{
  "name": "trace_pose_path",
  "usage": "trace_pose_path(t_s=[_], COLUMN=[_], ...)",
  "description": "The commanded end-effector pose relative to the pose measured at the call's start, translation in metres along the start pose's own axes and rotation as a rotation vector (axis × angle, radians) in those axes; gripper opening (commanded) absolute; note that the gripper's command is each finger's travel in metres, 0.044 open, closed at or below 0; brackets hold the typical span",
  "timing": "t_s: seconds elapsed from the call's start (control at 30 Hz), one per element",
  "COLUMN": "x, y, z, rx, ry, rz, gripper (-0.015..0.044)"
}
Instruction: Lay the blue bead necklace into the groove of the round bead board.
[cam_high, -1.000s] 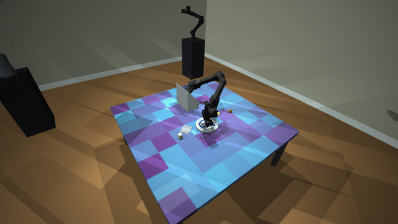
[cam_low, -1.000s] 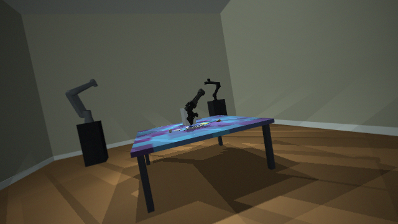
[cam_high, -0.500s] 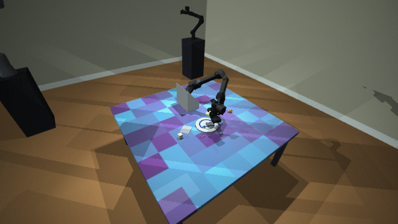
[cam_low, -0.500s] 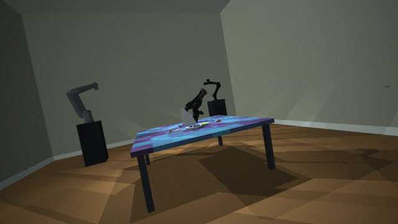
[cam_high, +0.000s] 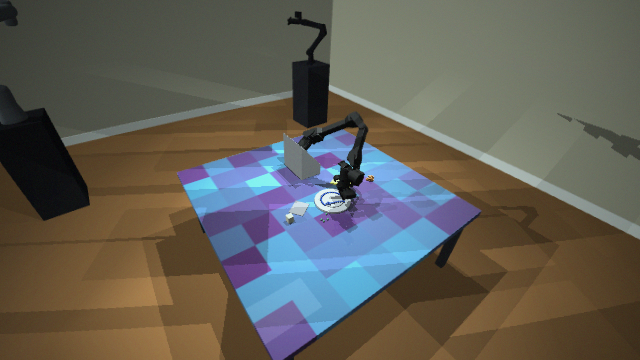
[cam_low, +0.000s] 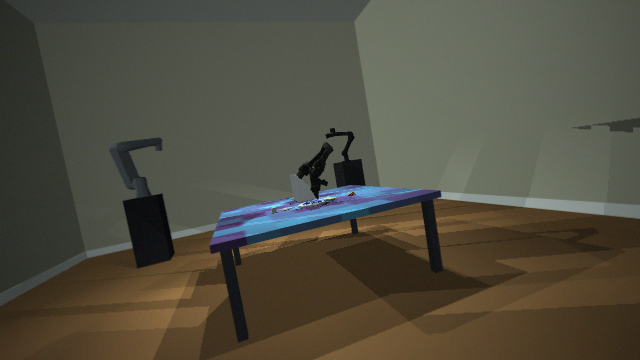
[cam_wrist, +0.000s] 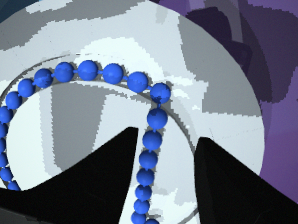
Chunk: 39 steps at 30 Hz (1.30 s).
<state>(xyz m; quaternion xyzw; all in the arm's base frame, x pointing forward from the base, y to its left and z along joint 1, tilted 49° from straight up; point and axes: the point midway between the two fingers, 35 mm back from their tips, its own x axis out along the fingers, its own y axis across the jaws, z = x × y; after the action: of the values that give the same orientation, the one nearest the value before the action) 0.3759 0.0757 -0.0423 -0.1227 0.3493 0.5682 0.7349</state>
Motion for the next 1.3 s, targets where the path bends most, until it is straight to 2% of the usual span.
trace_pose_path(t_s=[0.0,0.47,0.63,1.27], x=[0.010,0.023,0.021,0.021], y=[0.002,0.004,0.003,0.003], z=[0.000,0.000,0.001,0.001], rx=[0.008,0.010,0.003,0.003], ry=[0.001,-0.001,0.000,0.000], rz=[0.009,0.013,0.009,0.009], gripper=[0.0120,0.0120,0.0000,0.0000])
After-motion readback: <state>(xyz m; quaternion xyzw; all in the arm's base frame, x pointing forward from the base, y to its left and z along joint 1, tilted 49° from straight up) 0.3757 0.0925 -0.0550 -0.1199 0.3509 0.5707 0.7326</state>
